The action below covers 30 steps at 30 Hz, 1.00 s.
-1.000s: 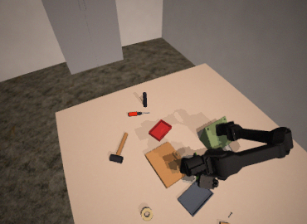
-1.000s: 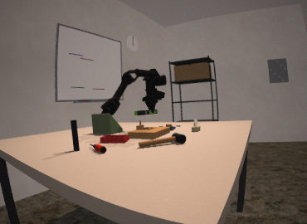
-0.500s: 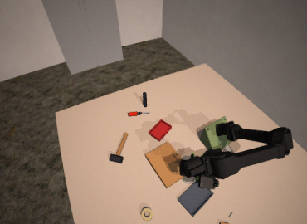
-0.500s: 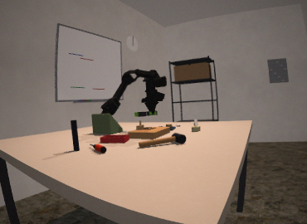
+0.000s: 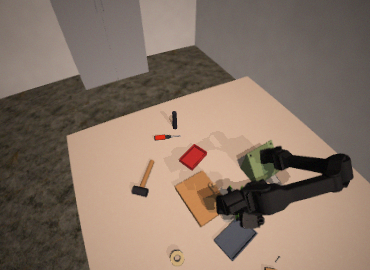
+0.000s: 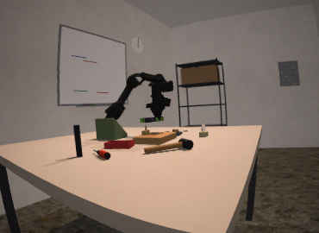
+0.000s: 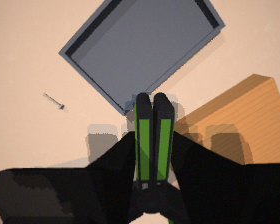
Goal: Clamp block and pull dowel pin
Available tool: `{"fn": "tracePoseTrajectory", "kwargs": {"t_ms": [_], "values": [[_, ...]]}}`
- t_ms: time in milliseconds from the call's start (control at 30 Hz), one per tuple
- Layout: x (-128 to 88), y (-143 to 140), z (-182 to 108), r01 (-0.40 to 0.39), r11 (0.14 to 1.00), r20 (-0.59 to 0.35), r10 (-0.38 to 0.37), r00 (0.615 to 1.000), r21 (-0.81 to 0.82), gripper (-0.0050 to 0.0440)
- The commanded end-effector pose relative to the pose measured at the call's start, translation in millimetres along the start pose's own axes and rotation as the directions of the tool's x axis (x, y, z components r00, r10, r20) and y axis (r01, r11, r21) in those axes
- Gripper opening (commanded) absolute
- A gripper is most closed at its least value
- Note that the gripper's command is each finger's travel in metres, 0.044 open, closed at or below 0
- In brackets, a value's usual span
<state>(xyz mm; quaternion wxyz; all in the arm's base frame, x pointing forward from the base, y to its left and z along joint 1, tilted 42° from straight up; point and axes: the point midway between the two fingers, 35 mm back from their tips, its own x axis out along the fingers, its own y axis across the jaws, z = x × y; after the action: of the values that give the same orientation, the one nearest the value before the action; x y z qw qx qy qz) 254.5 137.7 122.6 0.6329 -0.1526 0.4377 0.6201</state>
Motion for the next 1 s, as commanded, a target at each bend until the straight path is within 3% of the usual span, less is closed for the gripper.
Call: {"fn": "tracePoseTrajectory", "kwargs": {"t_ms": [0, 967], "values": [[3, 0, -2, -0.003, 1.000, -0.004, 0.002, 1.000, -0.026, 0.0000], [18, -1, -3, -0.003, 0.982, -0.005, 0.002, 1.000, -0.191, 0.0000]]}}
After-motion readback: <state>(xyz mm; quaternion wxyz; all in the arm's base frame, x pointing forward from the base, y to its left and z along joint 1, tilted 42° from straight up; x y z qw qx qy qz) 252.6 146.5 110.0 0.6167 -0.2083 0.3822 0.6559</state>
